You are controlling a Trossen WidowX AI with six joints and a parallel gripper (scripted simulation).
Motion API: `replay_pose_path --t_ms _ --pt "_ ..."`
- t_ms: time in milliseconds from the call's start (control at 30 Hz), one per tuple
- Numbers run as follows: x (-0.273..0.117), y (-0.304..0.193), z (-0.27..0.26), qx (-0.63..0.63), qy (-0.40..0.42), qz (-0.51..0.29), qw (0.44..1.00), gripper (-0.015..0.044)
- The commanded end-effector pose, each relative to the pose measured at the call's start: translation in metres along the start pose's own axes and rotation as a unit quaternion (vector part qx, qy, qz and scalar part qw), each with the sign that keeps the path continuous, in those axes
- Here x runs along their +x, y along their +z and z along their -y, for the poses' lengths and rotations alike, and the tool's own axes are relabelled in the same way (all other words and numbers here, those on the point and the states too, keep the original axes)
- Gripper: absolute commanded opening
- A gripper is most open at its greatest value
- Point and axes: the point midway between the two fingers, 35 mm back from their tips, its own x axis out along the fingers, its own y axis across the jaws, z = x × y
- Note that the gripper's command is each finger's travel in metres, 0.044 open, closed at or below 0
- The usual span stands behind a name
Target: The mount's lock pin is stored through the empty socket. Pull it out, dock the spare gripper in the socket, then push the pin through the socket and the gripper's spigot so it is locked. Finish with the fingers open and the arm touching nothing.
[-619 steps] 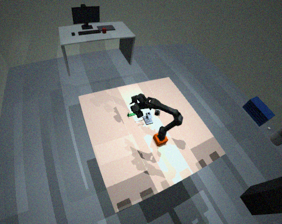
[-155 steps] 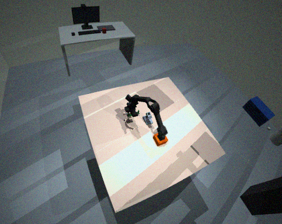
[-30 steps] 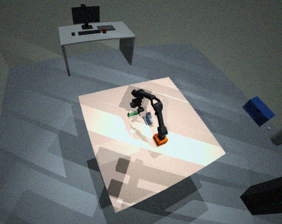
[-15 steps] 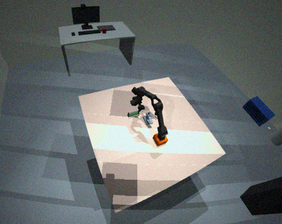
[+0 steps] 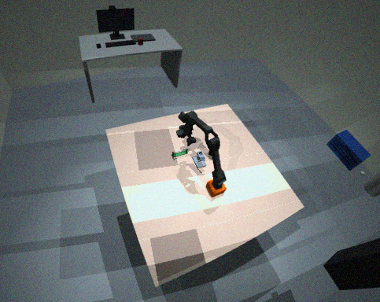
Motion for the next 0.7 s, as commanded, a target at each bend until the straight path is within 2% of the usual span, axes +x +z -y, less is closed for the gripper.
replay_pose_path --t_ms 0,167,333,500,667 --pt "0.005 -0.012 0.005 0.044 -0.02 -0.004 0.999 0.044" --pt "0.011 -0.053 0.022 0.203 -0.119 0.001 0.972 0.044" --pt "0.014 -0.094 0.028 0.356 -0.216 0.022 0.909 0.044" --pt "0.015 -0.135 0.024 0.496 -0.306 0.059 0.811 0.044" --pt "0.014 -0.174 0.007 0.612 -0.386 0.113 0.681 0.044"
